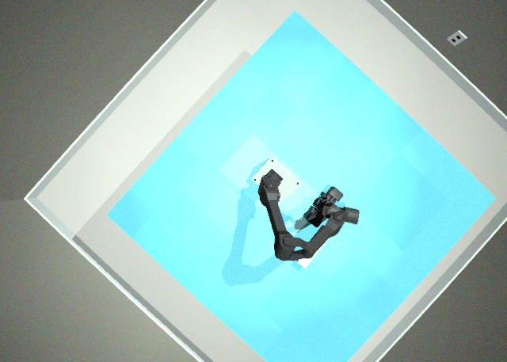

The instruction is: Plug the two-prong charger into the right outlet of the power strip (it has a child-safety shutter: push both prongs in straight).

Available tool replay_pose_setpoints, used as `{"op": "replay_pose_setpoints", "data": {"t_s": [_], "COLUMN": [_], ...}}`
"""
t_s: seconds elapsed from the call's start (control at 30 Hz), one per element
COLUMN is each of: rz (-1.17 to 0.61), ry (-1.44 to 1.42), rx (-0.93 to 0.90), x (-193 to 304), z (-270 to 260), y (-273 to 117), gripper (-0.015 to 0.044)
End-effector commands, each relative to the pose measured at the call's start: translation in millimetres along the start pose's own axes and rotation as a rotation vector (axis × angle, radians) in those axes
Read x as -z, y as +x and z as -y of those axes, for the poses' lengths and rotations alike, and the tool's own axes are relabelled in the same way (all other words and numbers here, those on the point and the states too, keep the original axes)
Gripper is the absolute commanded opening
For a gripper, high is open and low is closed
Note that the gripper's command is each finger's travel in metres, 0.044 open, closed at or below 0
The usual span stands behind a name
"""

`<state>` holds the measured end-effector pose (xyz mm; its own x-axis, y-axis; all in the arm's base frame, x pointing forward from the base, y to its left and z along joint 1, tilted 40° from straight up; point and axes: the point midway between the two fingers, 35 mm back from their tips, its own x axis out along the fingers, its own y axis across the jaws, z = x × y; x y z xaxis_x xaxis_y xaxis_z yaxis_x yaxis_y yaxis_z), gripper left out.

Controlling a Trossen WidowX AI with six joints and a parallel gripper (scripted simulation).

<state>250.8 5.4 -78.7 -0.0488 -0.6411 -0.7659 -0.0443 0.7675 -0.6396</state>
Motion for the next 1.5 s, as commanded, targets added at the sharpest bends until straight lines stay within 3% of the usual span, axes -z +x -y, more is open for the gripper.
{"op": "replay_pose_setpoints", "data": {"t_s": [0.0, 0.07, 0.23, 0.37, 0.7, 1.47], "rz": [0.0, 0.0, 0.0, 0.0, -0.001, 0.002], "ry": [0.002, 0.002, 0.002, 0.0, -0.009, -0.014], "rx": [-0.001, -0.001, -0.001, -0.001, 0.003, -0.028], "x": [0, 0, 0, 0, 9, -1], "z": [0, 0, 0, 0, 0, 40], "y": [0, 0, 0, -8, -54, -47], "gripper": [0.0177, 0.0125, 0.0092, 0.0, 0.0, 0.0]}}
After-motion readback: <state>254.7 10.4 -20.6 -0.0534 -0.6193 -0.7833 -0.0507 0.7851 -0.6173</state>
